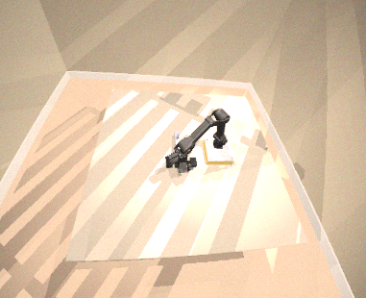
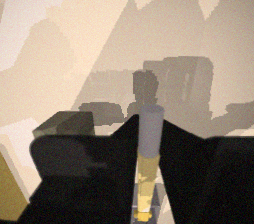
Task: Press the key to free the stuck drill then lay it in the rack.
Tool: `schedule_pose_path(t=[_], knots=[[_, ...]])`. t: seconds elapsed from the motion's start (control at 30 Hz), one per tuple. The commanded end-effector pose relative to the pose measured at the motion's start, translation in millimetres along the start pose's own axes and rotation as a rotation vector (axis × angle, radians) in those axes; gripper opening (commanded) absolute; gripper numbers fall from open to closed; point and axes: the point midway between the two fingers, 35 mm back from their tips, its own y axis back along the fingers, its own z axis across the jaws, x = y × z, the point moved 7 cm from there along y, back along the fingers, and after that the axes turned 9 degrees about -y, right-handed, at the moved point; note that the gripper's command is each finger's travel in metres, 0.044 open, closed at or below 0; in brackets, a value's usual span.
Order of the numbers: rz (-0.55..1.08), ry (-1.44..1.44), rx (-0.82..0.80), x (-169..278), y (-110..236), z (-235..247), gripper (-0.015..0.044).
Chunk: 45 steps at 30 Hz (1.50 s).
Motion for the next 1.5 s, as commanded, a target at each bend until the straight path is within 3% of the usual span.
schedule_pose_path(t=[0.0, 1.47], knots=[[0.001, -0.006, 0.005, 0, 3, 0, 0.0000], [0.001, -0.006, 0.005, 1, 16, 2, 0.0000]])
